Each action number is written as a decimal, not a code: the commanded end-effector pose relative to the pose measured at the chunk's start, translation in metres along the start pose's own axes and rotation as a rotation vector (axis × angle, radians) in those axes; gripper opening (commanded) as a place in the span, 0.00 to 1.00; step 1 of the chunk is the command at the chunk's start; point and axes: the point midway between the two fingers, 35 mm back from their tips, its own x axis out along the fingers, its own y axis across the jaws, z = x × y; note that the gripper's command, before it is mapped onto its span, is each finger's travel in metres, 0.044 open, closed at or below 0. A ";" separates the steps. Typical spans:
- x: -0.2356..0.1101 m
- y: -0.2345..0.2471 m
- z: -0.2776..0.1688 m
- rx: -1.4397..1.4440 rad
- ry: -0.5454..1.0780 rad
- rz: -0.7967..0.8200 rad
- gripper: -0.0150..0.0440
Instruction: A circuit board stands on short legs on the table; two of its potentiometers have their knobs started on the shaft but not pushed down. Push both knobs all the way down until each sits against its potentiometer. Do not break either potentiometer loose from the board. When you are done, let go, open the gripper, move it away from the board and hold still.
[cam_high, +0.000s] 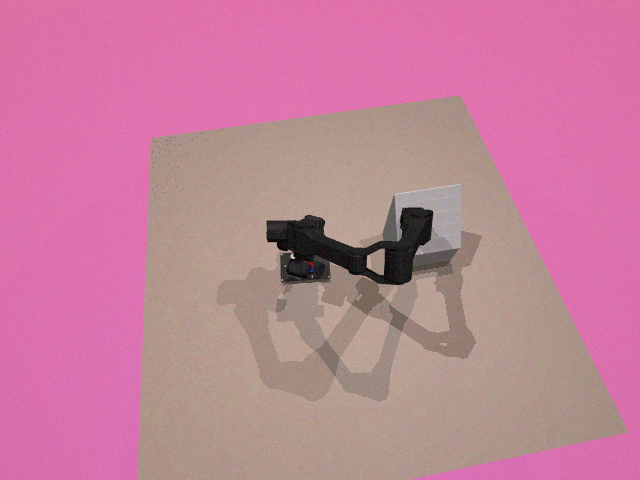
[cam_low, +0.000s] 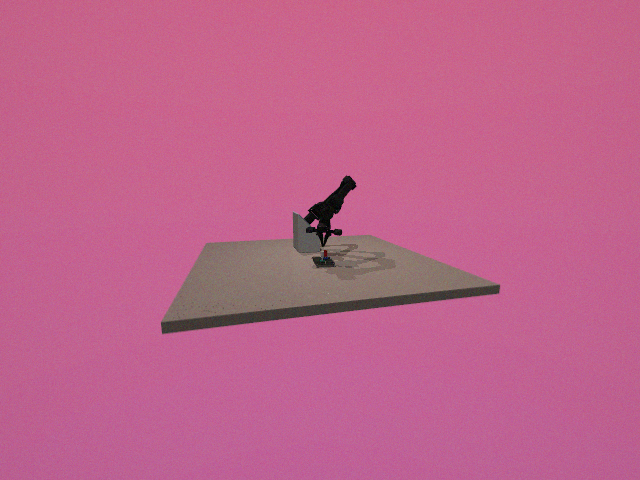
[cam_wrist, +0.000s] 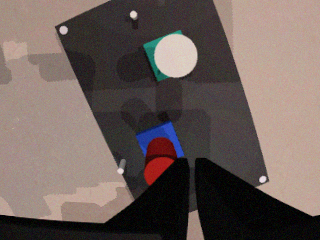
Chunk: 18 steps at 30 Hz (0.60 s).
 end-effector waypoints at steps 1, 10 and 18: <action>-0.002 -0.001 0.004 -0.136 -0.002 -0.004 0.25; -0.005 0.000 0.008 -0.447 0.003 0.002 0.25; -0.007 0.000 0.013 -0.724 0.006 0.009 0.25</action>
